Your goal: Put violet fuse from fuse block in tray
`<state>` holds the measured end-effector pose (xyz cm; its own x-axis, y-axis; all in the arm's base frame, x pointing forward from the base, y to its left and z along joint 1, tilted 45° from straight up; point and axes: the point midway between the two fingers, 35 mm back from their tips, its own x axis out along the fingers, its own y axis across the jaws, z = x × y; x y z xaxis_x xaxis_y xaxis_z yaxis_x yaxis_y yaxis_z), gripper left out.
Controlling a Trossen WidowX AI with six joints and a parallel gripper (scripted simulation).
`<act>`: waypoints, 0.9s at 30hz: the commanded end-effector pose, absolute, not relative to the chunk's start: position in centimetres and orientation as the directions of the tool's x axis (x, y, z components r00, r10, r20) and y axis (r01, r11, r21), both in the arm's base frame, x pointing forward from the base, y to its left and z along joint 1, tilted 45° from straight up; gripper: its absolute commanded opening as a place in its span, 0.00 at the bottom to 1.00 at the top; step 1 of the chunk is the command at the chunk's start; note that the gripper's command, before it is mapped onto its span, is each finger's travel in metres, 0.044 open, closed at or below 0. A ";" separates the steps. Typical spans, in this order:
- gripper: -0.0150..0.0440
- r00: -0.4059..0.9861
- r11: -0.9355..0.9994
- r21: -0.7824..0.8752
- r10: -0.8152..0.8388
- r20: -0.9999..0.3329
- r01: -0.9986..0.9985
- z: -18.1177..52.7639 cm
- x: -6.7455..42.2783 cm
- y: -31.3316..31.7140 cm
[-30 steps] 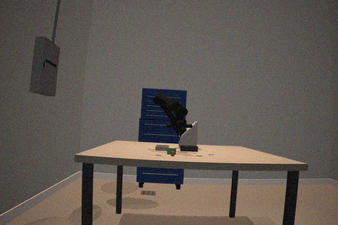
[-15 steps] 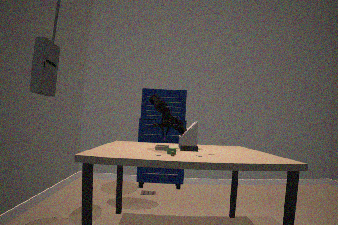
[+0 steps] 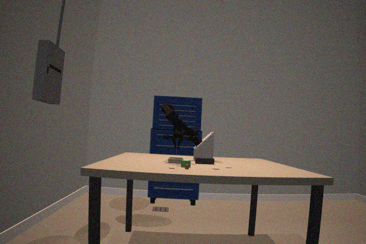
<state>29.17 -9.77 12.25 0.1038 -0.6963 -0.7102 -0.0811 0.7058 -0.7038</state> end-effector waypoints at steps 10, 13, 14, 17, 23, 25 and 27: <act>0.25 0.097 0.704 -0.706 -0.699 -0.709 -0.085 10.6 29.2 -11.5; 0.25 0.097 0.703 -0.706 -0.699 -0.708 -0.085 10.3 29.2 -11.8; 0.25 0.097 0.703 -0.706 -0.700 -0.708 -0.085 10.2 29.2 -11.9; 0.25 0.097 0.703 -0.706 -0.700 -0.708 -0.085 10.0 29.2 -12.1; 0.39 0.101 0.701 -0.709 -0.702 -0.705 -0.081 10.3 29.3 -11.9; 0.48 0.101 0.701 -0.709 -0.702 -0.705 -0.081 10.3 29.3 -11.9; 0.57 0.101 0.701 -0.709 -0.702 -0.705 -0.081 10.3 29.3 -11.9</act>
<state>29.34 -11.92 10.27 0.1012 -0.7016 -0.7053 -0.0810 0.7008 -0.7087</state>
